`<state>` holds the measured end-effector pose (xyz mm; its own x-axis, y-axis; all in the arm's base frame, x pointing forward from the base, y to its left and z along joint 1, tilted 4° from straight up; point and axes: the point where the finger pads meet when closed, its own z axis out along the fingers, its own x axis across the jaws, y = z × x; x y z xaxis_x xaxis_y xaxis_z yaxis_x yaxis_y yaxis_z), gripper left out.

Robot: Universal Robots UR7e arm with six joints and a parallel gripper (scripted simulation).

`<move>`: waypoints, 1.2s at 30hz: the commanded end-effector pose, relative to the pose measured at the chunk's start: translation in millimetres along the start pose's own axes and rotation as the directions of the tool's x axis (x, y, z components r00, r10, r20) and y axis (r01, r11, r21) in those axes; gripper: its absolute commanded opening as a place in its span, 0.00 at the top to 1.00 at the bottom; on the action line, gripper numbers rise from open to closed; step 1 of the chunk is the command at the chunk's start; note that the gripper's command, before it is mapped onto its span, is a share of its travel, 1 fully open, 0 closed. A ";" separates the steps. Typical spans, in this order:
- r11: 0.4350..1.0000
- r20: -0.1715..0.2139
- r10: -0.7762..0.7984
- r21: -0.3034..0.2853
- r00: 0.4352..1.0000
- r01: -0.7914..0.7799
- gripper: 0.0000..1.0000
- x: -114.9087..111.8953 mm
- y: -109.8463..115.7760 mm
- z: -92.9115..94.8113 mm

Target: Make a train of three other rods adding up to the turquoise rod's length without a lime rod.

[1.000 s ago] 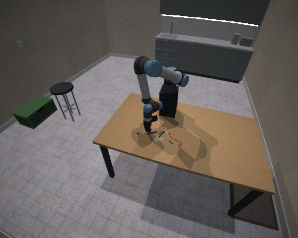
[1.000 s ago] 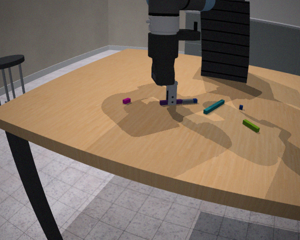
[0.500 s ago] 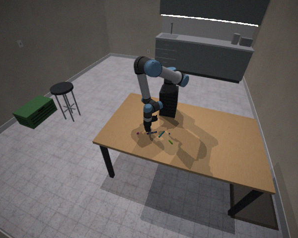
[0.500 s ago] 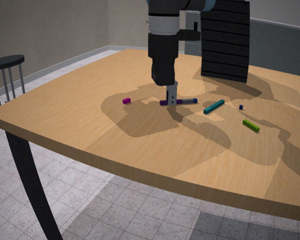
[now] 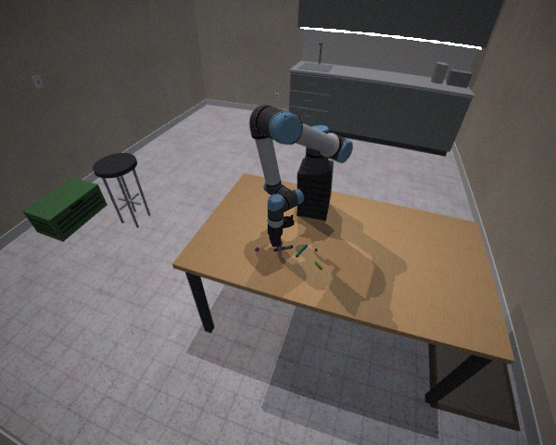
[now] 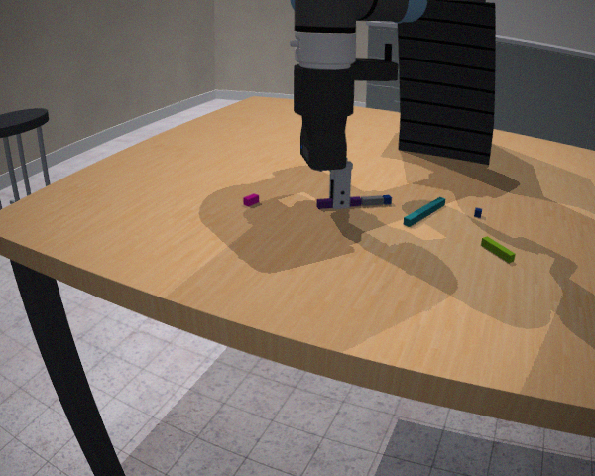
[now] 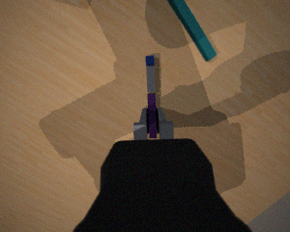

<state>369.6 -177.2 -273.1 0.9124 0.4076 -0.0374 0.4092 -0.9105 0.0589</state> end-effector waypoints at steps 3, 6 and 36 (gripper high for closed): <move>1.000 -0.002 0.001 -0.002 1.000 -0.001 0.70 0.1 1.6 0.0; 1.000 -0.002 0.001 -0.002 1.000 -0.001 0.70 0.1 1.6 0.0; 1.000 -0.001 0.001 0.000 1.000 -0.001 0.46 -0.3 -0.3 -10.0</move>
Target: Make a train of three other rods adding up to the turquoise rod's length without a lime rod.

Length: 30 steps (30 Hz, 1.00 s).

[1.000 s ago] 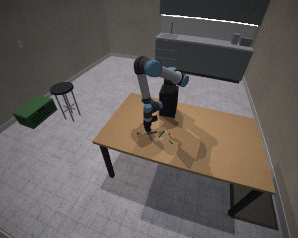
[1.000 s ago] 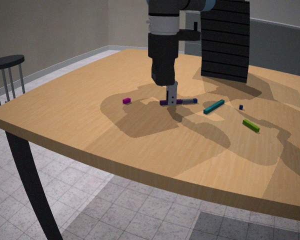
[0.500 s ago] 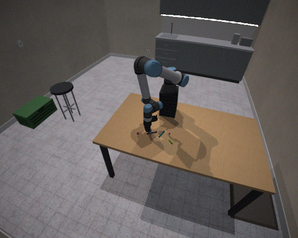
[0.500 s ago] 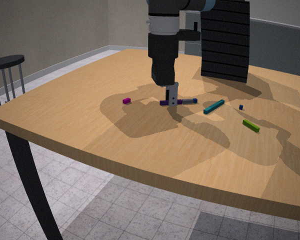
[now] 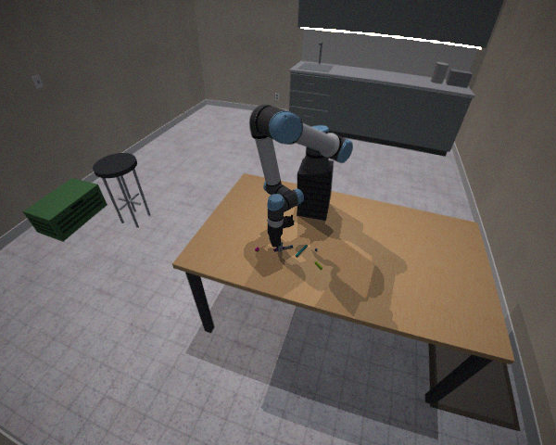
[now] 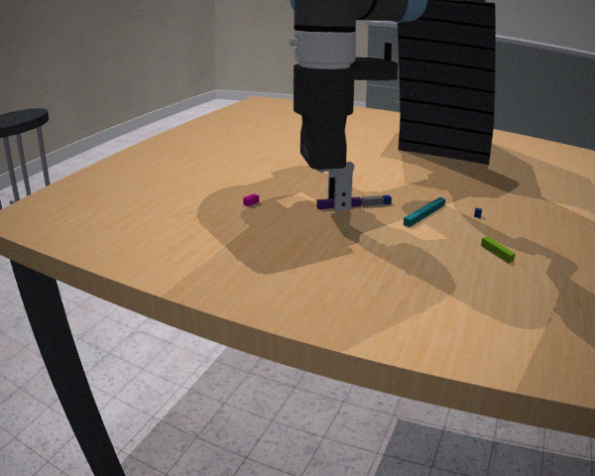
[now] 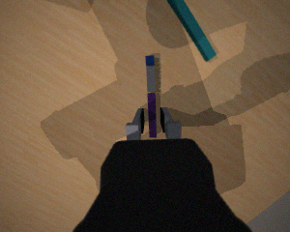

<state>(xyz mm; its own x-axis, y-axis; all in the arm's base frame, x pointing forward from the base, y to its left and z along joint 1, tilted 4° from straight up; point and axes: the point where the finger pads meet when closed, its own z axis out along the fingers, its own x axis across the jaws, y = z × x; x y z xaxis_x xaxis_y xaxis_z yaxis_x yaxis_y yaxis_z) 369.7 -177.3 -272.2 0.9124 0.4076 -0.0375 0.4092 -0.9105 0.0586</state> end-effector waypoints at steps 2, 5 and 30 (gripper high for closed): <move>1.000 -0.001 0.000 0.000 1.000 0.000 0.46 -0.2 -0.6 -15.0; 1.000 -0.001 0.000 0.000 1.000 0.000 0.46 -0.1 -0.7 -18.5; 1.000 -0.001 0.000 0.000 1.000 0.000 0.46 -0.2 -1.0 -89.6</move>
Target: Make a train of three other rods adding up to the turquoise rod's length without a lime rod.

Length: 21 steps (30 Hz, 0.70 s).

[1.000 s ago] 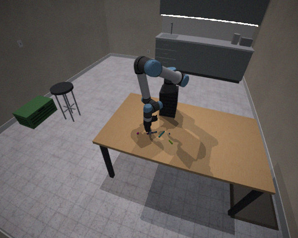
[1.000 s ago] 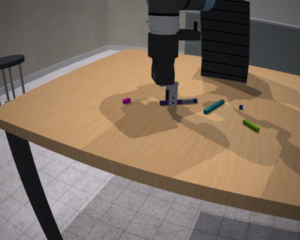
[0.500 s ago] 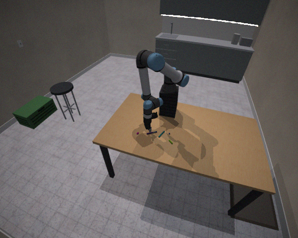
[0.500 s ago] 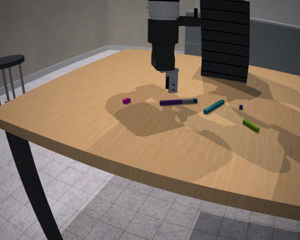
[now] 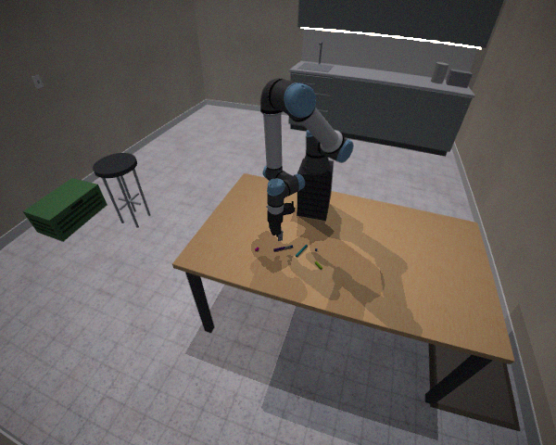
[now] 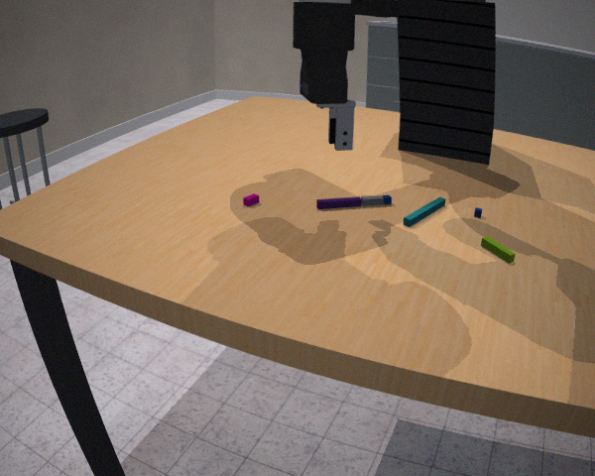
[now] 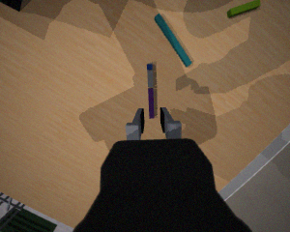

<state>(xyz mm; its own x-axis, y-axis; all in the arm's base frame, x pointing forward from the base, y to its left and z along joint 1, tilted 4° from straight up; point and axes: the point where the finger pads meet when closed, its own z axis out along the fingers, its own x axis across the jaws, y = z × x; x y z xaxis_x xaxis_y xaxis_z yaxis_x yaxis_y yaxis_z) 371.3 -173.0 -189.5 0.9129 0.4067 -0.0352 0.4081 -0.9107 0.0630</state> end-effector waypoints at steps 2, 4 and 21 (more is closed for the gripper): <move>1.000 0.002 -0.001 0.004 1.000 0.001 0.46 -0.4 -2.5 -7.0; 1.000 0.001 -0.001 0.003 1.000 0.001 0.00 -0.2 -1.8 -7.0; 1.000 0.001 -0.001 0.003 1.000 0.001 0.00 0.0 -1.4 -6.6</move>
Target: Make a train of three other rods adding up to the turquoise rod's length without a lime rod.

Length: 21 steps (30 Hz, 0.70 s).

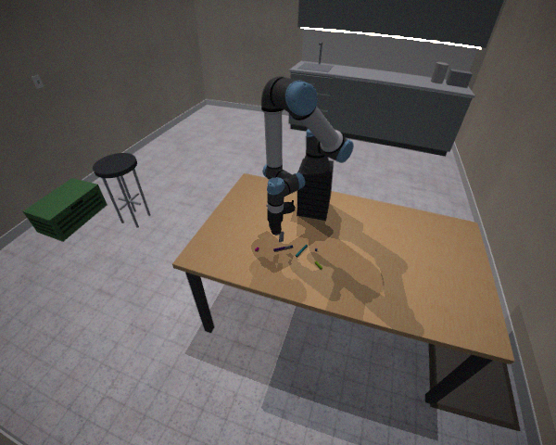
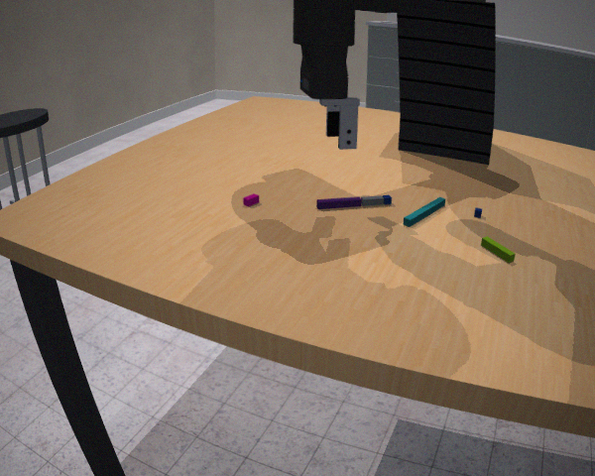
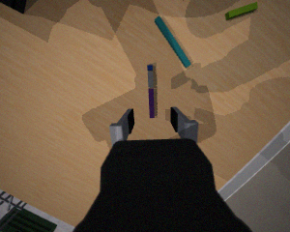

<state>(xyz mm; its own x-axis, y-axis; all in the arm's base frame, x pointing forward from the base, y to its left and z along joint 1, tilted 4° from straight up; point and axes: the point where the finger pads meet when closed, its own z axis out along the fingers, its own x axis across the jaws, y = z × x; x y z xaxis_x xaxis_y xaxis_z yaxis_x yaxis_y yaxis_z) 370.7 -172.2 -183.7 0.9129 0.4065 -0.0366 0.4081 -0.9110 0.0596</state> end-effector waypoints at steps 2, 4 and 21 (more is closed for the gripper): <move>1.000 0.000 -0.001 0.000 1.000 0.001 0.00 0.4 -0.8 -0.8; 1.000 0.000 -0.001 -0.001 1.000 0.001 0.00 0.4 -0.8 -0.9; 1.000 0.000 -0.002 0.001 1.000 0.002 0.00 0.4 -2.2 -35.6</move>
<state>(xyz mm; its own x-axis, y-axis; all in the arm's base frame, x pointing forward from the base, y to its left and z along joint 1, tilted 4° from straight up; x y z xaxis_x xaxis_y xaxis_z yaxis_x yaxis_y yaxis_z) 370.9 -170.5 -165.3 0.9127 0.4069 -0.0362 0.4085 -0.9108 0.0601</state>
